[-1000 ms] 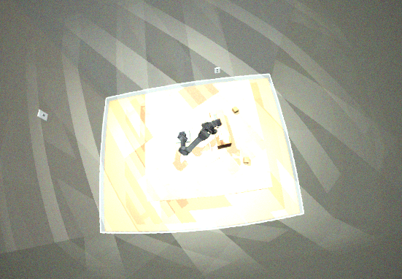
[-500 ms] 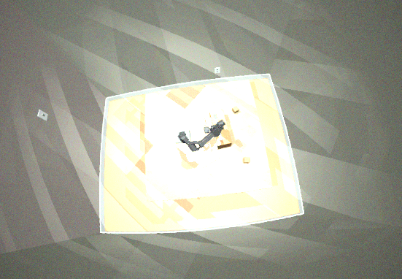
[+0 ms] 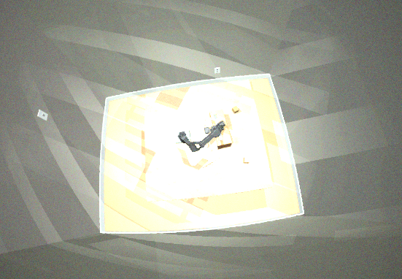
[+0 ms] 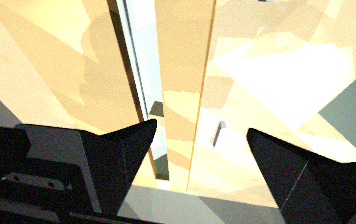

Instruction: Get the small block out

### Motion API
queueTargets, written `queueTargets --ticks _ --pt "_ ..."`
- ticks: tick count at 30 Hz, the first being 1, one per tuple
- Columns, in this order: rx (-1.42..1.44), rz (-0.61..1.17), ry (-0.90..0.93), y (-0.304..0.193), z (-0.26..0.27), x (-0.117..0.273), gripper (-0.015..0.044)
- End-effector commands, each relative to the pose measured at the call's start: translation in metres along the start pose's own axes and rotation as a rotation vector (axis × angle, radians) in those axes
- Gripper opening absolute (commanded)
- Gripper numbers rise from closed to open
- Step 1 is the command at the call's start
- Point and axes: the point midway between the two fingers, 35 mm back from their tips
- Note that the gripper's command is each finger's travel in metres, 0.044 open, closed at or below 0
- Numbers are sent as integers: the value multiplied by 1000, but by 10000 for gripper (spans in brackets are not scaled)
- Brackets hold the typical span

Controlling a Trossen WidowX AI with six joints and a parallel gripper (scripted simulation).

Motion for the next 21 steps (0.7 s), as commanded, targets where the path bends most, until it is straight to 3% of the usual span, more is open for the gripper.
queueTargets --ticks 1,21 --pt "7 -5 0 1 0 -7 400" --pt "6 -7 1 10 3 -39 400"
Point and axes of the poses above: the point midway between the two fingers, 35 mm back from their tips, its own x axis back along the fingers, its own z axis across the jaws, y = z × x, and after that the axes turned 6 degrees about -x, right-handed
